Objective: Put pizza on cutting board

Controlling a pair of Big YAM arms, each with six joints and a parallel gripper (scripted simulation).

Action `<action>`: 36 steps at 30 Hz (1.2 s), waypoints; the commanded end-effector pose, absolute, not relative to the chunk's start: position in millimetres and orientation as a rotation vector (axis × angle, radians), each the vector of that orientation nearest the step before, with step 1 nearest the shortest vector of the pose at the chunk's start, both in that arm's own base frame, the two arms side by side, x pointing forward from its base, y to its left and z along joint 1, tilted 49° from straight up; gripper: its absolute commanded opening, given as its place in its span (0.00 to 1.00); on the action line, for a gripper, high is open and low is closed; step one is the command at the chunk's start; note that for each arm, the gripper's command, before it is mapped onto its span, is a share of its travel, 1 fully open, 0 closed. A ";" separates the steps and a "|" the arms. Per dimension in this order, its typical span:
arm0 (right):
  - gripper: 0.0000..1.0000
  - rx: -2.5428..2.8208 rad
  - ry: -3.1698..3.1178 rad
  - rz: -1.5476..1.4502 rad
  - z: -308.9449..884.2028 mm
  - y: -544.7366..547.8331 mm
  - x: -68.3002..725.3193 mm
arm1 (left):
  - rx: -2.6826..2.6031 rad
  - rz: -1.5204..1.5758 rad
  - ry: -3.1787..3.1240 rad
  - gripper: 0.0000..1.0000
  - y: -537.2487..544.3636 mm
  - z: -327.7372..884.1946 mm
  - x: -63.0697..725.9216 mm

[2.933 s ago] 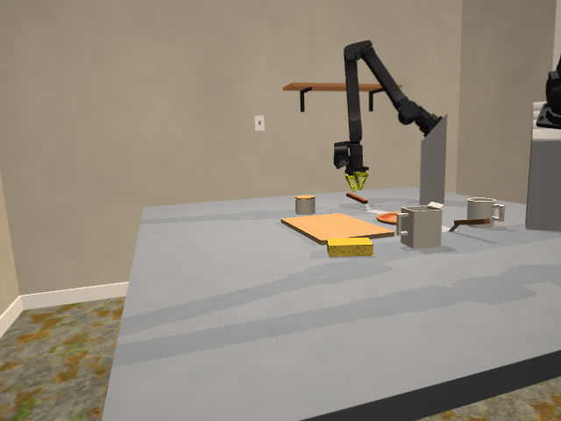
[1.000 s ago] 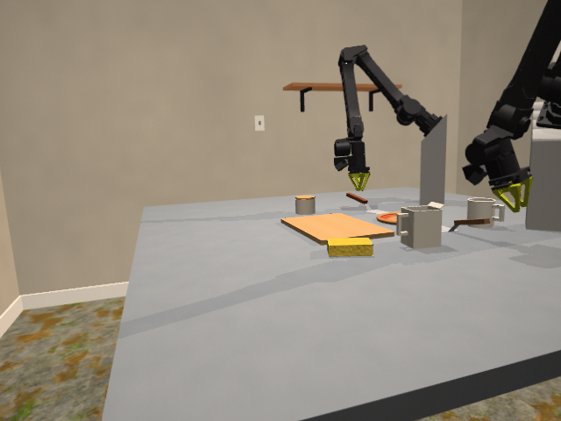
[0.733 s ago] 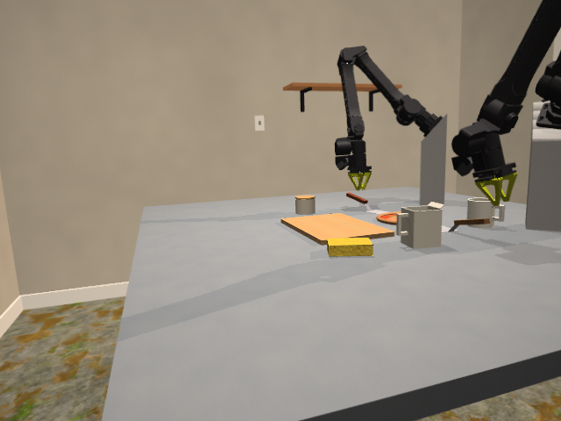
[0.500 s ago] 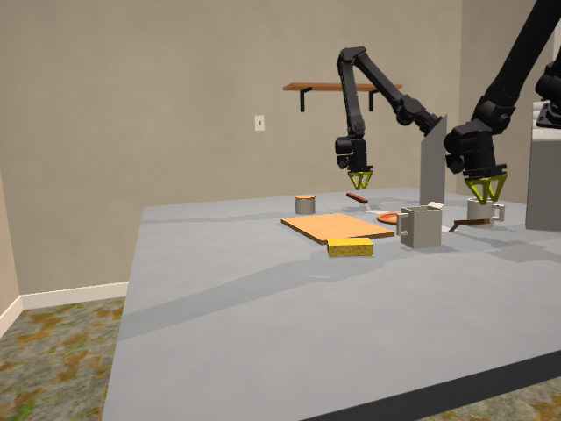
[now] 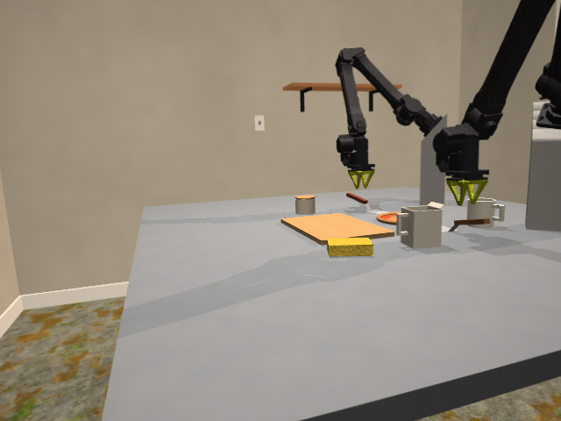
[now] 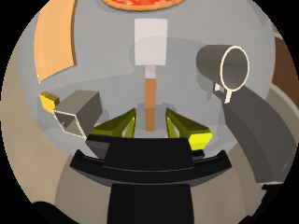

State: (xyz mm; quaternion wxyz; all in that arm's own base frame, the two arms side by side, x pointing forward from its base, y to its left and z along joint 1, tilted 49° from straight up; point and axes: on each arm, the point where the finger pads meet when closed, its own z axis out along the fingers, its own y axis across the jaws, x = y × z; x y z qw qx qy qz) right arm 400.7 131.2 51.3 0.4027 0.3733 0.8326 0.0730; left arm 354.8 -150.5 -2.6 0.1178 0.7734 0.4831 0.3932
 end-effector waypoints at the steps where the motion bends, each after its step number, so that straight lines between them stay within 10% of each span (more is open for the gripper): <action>1: 0.48 0.985 2.094 0.196 47.0 136.0 399.1 | 2.278 1.151 1.361 0.48 -160.9 -1.9 356.2; 36: 0.48 0.954 2.090 0.184 11.0 119.2 446.0 | 2.277 1.154 1.374 0.48 -143.7 -44.6 401.0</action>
